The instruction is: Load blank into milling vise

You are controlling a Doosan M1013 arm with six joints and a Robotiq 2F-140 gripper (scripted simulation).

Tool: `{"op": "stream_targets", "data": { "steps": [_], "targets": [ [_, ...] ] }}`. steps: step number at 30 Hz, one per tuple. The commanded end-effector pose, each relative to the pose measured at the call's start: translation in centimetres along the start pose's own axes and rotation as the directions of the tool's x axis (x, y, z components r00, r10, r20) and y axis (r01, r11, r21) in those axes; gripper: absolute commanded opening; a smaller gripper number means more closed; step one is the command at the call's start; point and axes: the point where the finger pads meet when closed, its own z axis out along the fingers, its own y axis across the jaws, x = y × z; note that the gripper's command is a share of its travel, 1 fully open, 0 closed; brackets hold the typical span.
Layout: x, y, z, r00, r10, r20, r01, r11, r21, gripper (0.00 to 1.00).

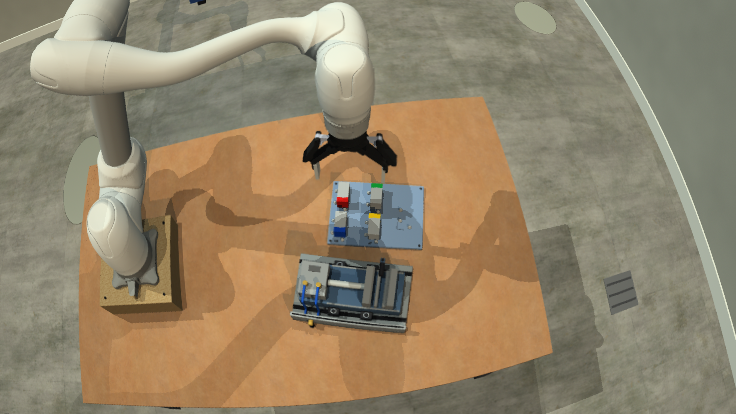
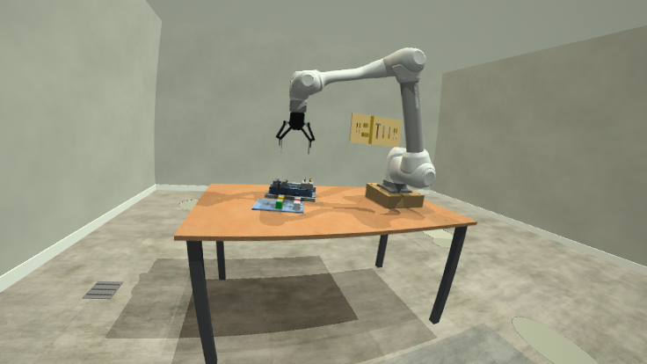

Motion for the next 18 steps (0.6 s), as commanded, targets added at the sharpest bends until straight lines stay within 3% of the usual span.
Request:
{"op": "stream_targets", "data": {
  "steps": [1, 8, 18],
  "targets": [
    [0.0, 0.0, 0.0, 1.0, 0.0, 0.0, 0.0, 1.0, 0.0, 1.0],
    [0.0, 0.0, 0.0, 1.0, 0.0, 0.0, 0.0, 1.0, 0.0, 1.0],
    [3.0, 1.4, -2.3, 1.0, 0.0, 0.0, 0.0, 1.0, 0.0, 1.0]
  ]
}}
